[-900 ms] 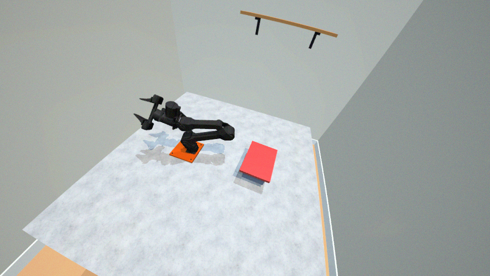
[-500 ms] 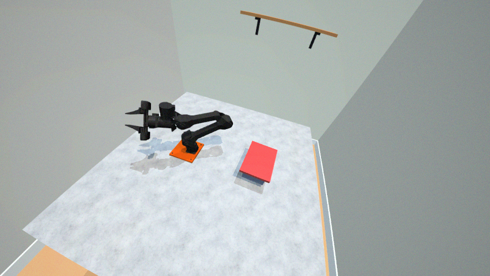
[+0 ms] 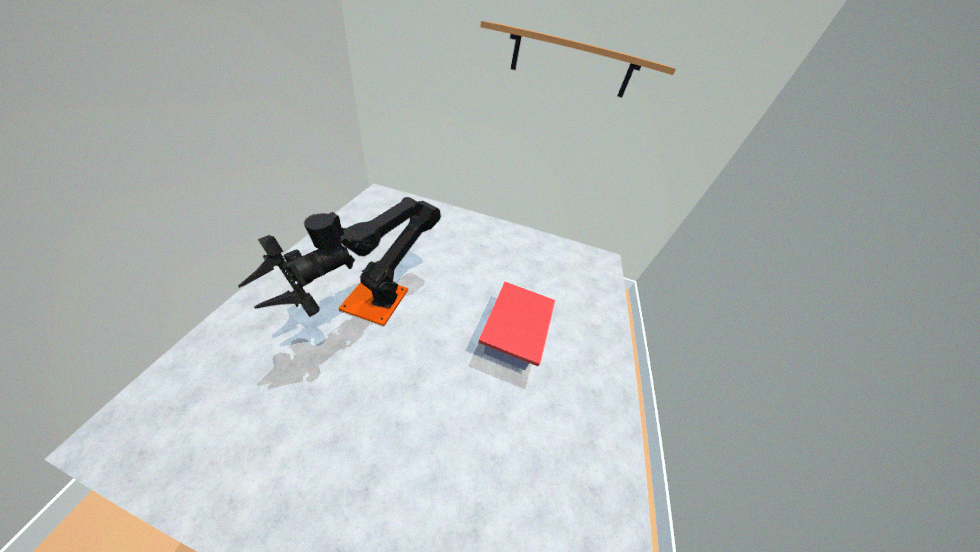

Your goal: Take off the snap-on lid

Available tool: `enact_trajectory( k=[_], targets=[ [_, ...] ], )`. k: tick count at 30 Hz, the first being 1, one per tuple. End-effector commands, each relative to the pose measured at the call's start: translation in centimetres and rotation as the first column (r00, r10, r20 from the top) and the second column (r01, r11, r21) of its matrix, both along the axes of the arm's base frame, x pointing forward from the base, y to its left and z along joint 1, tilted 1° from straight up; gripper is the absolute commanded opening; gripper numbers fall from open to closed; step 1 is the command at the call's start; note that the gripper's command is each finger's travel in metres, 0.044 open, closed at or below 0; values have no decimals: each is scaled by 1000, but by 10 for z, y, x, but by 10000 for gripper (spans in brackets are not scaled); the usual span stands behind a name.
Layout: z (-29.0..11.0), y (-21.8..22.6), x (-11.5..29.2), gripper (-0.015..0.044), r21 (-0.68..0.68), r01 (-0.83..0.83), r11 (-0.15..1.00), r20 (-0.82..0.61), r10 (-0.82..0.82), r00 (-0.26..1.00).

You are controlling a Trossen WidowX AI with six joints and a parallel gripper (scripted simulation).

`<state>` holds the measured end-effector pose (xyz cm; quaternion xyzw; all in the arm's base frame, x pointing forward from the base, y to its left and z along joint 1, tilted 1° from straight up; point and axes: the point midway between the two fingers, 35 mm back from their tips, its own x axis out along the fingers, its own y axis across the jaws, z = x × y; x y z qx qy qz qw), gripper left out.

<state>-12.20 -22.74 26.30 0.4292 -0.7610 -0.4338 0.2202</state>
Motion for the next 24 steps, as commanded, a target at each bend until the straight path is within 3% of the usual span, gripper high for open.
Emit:
enact_trajectory(
  k=[1,6,13,15,24],
  targets=[
    [-3,-24,43,235,75,-181,981,-5,182,983],
    [-8,-37,86,235,138,-340,930,-8,345,939],
    [-16,-40,177,235,264,-615,743,-13,640,768],
    [-17,-38,185,235,276,-635,721,-19,665,747],
    [-26,2,284,235,418,-817,397,-38,906,421]
  ],
)
